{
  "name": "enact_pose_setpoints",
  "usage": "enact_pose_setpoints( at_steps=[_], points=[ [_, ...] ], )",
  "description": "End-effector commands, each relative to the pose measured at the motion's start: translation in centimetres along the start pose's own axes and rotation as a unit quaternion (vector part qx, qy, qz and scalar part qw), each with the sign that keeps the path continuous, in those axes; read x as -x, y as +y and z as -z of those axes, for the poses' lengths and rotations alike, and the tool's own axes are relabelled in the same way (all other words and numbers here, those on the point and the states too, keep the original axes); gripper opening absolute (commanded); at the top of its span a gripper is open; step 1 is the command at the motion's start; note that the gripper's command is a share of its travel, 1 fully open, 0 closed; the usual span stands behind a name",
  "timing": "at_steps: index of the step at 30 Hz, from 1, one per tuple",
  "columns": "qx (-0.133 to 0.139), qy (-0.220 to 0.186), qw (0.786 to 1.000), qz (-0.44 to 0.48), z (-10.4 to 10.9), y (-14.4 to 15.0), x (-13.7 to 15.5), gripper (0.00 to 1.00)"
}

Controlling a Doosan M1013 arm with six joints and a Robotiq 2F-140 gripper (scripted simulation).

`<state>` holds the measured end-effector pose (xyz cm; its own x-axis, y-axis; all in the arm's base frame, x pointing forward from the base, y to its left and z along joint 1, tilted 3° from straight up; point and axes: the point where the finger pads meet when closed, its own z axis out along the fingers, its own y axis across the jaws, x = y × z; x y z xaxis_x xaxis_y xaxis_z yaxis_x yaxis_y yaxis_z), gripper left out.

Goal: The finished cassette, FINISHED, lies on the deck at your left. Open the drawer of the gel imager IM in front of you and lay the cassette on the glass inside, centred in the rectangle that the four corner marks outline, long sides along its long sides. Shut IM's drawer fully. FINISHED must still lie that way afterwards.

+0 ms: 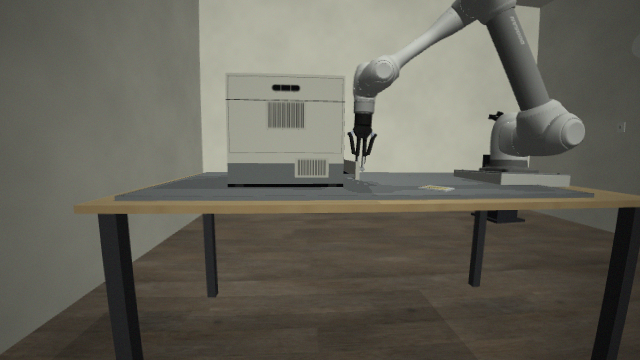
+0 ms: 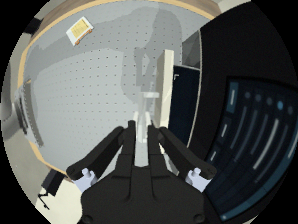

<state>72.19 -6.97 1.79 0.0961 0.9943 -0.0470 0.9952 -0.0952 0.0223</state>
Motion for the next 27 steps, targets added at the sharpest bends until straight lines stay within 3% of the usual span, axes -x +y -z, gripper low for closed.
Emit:
enact_pose_setpoints(
  at_steps=[1, 27],
  points=[
    [0.0, 0.0, 1.0, 0.0, 0.0, -0.4, 0.0, 0.1],
    [0.0, 0.0, 1.0, 0.0, 0.2, -3.6, 0.0, 0.1]
  ],
)
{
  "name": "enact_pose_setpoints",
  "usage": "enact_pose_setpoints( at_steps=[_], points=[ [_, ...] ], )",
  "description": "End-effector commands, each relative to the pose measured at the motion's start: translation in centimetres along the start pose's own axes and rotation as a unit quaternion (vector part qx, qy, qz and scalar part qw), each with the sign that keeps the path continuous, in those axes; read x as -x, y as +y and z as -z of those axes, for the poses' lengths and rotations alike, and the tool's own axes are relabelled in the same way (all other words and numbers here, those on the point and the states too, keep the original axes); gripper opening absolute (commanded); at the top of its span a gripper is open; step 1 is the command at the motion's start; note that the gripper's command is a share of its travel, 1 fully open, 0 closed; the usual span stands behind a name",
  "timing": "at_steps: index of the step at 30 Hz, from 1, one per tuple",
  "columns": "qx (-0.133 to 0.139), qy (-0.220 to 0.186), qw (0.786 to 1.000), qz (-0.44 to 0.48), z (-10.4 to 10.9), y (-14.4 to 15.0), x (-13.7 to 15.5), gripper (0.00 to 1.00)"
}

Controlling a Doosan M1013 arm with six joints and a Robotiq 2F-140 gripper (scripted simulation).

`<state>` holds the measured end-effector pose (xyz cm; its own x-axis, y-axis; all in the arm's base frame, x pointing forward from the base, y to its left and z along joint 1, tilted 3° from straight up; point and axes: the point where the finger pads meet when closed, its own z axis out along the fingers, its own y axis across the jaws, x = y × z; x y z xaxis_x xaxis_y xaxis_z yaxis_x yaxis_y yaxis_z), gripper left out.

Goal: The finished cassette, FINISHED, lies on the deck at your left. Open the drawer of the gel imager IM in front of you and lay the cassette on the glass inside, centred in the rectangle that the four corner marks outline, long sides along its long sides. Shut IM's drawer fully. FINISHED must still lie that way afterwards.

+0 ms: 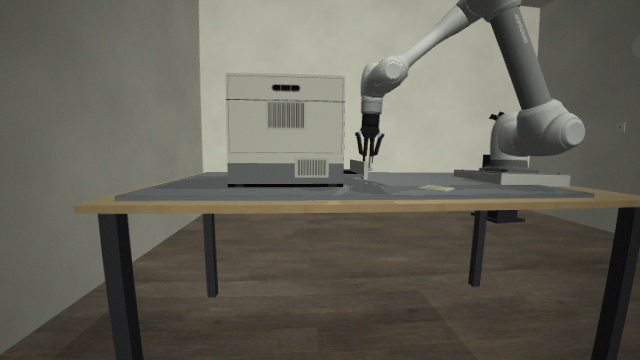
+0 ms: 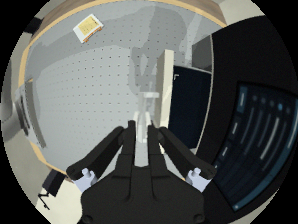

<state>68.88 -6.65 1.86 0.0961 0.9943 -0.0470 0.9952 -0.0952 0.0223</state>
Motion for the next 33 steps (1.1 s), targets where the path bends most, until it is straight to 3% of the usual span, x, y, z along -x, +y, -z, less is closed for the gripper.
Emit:
enact_pose_setpoints(
  at_steps=[1, 7, 8, 33],
  points=[
    [0.0, 0.0, 1.0, 0.0, 0.0, -0.4, 0.0, 0.1],
    [0.0, 0.0, 1.0, 0.0, 0.0, -0.7, 0.0, 0.1],
    [-0.011, 0.0, 1.0, 0.0, 0.0, -0.8, 0.0, 0.1],
    [-0.011, 0.0, 1.0, 0.0, 0.2, -3.9, 0.0, 0.1]
  ],
)
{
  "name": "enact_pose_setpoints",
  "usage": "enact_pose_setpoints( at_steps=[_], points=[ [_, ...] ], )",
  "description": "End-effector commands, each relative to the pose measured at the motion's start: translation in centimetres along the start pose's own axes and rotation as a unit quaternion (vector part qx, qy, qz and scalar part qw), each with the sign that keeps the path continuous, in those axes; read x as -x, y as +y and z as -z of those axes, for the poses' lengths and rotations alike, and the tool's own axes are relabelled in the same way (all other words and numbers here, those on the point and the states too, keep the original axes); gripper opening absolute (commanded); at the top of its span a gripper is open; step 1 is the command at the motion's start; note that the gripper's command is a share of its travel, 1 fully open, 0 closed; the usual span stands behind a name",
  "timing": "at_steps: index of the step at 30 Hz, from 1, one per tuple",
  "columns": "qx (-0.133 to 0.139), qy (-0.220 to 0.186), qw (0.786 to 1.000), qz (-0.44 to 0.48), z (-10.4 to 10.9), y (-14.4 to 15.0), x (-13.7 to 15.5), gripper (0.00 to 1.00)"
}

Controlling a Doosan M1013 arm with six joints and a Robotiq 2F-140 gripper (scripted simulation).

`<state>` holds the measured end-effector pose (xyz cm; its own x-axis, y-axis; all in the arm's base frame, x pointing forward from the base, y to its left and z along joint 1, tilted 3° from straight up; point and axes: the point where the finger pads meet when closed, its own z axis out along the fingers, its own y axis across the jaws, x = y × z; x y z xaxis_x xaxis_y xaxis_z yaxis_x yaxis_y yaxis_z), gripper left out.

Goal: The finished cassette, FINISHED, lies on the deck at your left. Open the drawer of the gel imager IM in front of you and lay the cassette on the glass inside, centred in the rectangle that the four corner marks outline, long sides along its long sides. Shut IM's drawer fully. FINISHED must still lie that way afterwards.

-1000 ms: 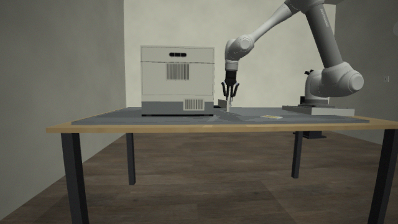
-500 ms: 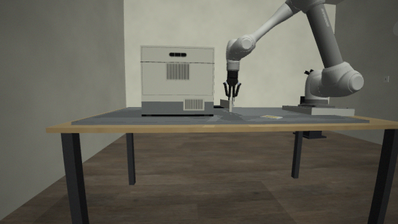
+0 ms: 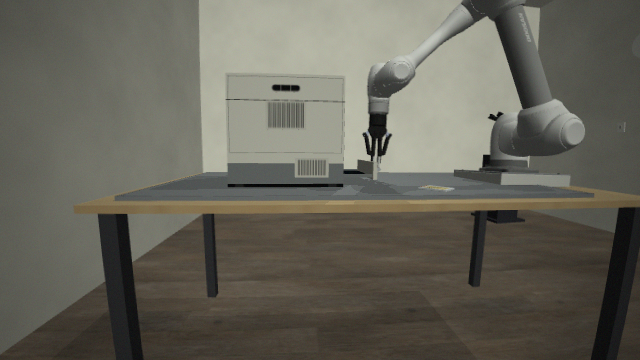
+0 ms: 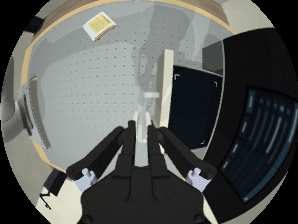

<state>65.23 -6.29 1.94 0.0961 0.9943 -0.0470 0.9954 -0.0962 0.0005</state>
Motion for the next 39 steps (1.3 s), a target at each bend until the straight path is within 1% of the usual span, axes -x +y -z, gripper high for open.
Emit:
enact_pose_setpoints(
  at_steps=[1, 16, 17, 39],
  points=[
    [0.0, 0.0, 1.0, 0.0, 0.0, -0.4, 0.0, 0.1],
    [0.0, 0.0, 1.0, 0.0, 0.0, -1.9, 0.0, 0.1],
    [-0.011, 0.0, 1.0, 0.0, 0.0, -2.0, 0.0, 0.1],
    [-0.011, 0.0, 1.0, 0.0, 0.1, -4.4, 0.0, 0.1]
  ],
)
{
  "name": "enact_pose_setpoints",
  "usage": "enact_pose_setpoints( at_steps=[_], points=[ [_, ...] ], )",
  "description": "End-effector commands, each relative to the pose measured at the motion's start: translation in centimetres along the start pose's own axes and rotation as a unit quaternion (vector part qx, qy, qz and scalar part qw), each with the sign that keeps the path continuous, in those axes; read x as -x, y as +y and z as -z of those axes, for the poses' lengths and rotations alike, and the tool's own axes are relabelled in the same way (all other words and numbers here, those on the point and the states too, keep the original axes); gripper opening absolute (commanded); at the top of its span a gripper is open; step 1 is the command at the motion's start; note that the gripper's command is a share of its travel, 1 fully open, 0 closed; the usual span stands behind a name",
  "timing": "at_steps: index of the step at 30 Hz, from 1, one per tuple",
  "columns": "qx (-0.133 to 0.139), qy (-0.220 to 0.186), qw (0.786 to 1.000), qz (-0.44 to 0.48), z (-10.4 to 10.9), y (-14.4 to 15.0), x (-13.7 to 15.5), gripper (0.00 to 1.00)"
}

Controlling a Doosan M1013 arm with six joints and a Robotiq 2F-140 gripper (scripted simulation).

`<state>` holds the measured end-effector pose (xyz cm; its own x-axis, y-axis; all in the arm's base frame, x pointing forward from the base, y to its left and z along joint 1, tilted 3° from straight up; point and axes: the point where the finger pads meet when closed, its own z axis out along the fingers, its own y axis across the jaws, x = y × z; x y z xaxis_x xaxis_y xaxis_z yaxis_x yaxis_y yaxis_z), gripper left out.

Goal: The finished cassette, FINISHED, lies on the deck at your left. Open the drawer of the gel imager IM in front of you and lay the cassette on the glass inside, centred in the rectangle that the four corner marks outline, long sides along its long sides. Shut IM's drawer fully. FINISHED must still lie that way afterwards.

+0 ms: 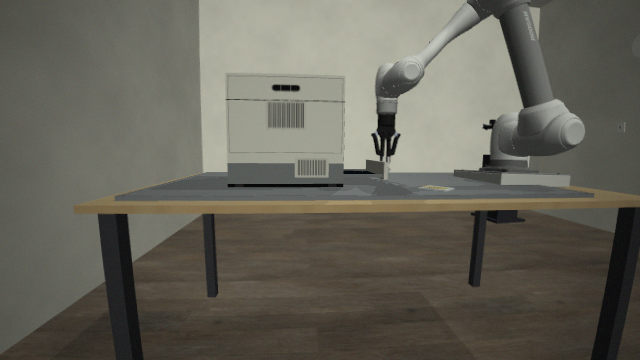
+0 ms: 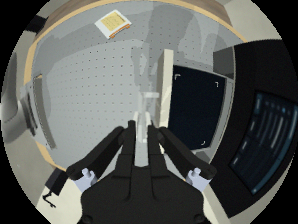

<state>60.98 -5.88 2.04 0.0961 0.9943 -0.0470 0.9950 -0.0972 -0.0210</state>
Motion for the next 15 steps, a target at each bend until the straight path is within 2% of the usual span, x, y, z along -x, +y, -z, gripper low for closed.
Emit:
enact_pose_setpoints(
  at_steps=[1, 15],
  points=[
    [0.0, 0.0, 1.0, 0.0, 0.0, -0.3, 0.0, 0.1],
    [0.0, 0.0, 1.0, 0.0, 0.0, -2.0, 0.0, 0.1]
  ],
)
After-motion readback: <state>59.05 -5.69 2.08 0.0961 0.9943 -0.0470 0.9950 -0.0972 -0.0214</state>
